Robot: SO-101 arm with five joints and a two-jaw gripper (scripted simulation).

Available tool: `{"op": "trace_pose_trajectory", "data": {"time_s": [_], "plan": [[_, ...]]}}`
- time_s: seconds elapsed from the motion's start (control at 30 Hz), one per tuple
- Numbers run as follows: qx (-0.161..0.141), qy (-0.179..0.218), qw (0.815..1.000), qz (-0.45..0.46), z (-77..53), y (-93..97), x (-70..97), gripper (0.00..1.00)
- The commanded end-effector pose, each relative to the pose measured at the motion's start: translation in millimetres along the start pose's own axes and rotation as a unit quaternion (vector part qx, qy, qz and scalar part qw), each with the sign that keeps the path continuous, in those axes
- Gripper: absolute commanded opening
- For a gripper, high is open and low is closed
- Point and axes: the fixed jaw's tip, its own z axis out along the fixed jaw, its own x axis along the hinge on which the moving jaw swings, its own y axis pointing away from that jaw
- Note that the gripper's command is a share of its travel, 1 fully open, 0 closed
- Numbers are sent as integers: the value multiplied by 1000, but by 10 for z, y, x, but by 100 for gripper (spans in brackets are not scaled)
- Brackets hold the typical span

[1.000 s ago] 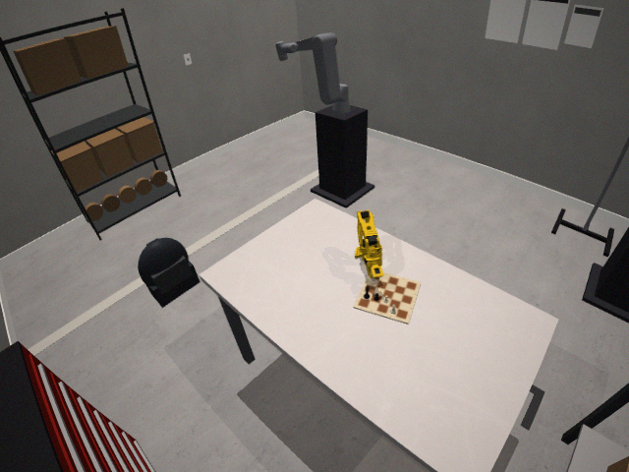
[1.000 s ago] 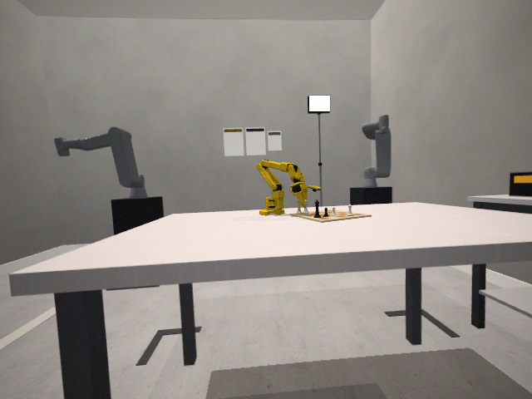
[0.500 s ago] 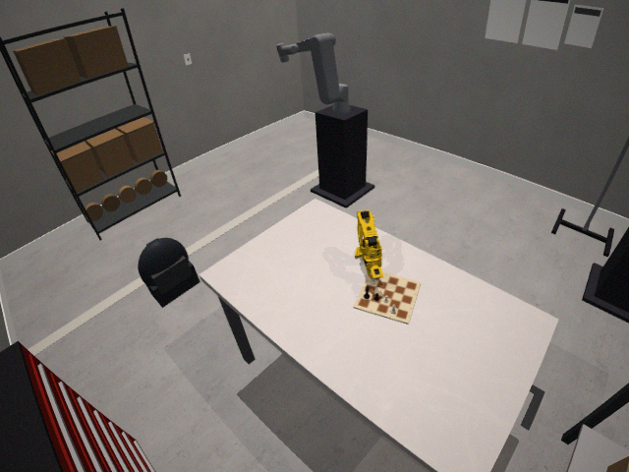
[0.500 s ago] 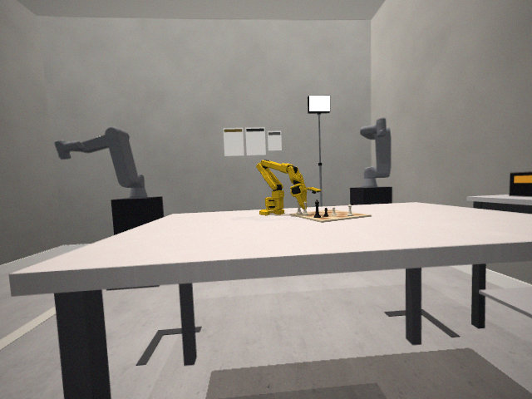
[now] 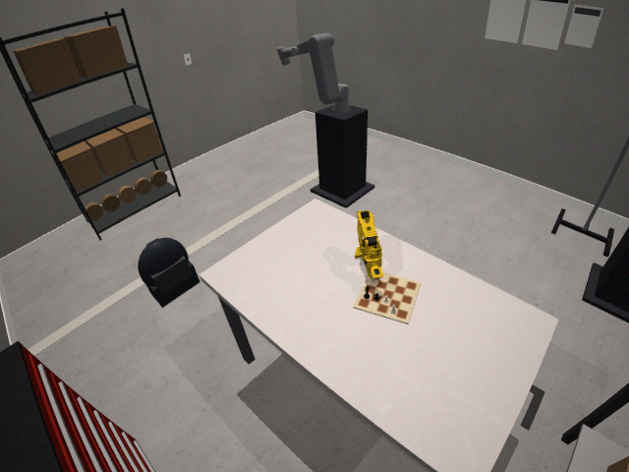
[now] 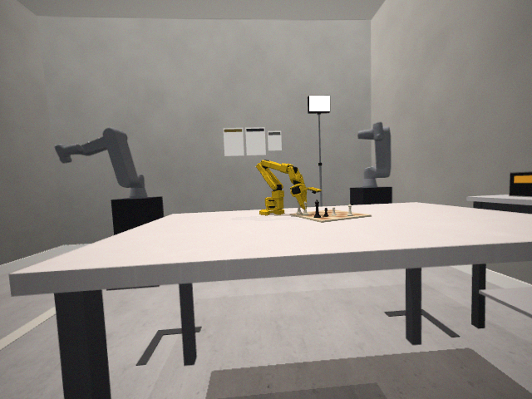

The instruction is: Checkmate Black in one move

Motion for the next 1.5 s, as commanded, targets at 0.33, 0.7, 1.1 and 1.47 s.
{"op": "trace_pose_trajectory", "data": {"time_s": [0.33, 0.7, 1.1, 1.47], "plan": [[-1, 5, 1000, -4, 3, 6, 16, 0], [-1, 5, 1000, -4, -3, 5, 11, 0], [-1, 5, 1000, -4, -3, 5, 11, 7], [-1, 5, 1000, -4, -3, 5, 11, 12]]}}
